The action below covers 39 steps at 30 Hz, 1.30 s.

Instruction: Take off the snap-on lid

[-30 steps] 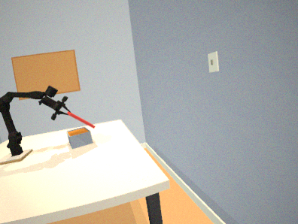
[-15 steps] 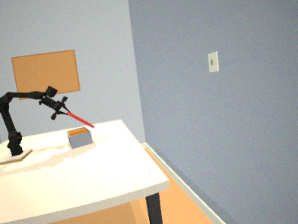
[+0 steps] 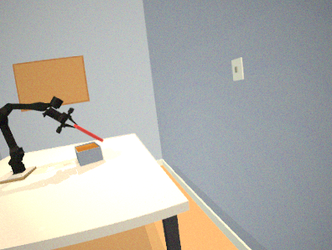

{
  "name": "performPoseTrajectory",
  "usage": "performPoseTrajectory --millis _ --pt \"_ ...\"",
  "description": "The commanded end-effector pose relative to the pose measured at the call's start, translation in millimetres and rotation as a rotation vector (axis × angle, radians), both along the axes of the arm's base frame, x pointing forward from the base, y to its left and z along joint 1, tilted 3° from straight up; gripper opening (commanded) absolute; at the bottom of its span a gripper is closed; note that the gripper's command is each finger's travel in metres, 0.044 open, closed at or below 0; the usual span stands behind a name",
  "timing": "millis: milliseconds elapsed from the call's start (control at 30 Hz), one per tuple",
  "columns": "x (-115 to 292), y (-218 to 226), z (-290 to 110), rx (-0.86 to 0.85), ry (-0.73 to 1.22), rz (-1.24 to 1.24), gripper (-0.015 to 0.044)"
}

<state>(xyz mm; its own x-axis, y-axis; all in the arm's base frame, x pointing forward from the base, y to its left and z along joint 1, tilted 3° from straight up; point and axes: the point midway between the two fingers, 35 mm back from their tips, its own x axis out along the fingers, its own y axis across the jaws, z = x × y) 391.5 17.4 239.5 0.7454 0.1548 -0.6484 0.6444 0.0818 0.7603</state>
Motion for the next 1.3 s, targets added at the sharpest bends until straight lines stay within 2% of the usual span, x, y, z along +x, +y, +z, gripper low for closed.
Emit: performPoseTrajectory --millis 0,1267 --pt "-3 7 4 0.002 -0.014 -0.004 0.0000" --pt "-26 79 7 0.009 -0.012 -0.004 0.0000"
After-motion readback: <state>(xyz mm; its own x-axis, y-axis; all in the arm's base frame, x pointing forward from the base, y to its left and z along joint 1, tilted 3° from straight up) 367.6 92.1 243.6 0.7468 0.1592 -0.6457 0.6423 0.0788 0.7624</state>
